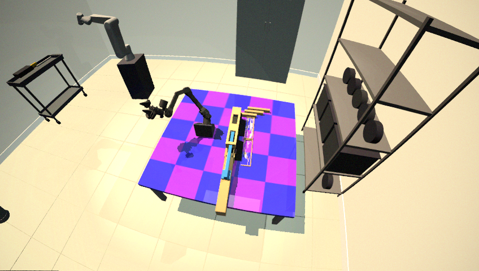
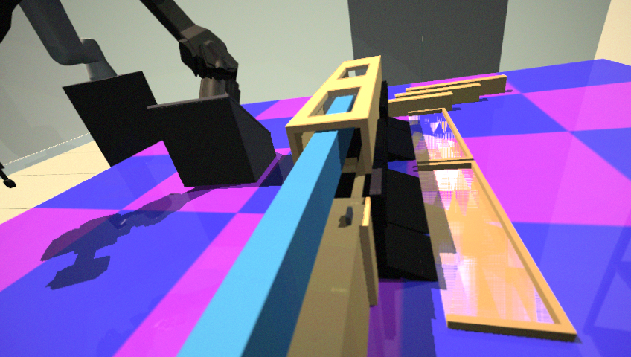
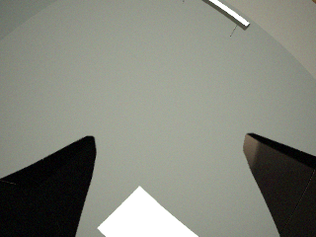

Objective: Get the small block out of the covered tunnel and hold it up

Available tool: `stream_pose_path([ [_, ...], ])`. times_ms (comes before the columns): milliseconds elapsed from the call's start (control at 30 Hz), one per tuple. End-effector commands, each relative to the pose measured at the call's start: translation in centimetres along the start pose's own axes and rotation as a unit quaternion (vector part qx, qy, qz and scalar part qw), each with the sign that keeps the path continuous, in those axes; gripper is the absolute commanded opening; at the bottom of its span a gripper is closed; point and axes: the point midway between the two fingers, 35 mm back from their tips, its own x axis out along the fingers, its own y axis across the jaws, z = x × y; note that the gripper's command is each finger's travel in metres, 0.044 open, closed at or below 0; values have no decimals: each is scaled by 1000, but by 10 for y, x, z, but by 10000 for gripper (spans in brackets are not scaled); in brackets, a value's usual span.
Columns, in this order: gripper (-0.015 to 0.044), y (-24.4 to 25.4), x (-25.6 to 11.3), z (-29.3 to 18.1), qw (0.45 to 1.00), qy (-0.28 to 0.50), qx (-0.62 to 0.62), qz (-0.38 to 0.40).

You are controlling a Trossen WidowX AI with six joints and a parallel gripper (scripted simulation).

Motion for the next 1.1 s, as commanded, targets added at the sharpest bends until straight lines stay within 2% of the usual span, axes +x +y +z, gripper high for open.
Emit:
stream_pose_path([
  [0,426,0,0,0,1000,0,0,0],
  [67,440,-10,3,-5,1000,0,-9,-14],
  [300,440,-109,19,-64,983,24,-102,-154],
  [533,440,-208,2,-128,932,90,-198,-289],
  [800,440,-302,-54,-200,839,203,-293,-412],
  [1067,440,-371,-142,-265,708,348,-364,-495],
])
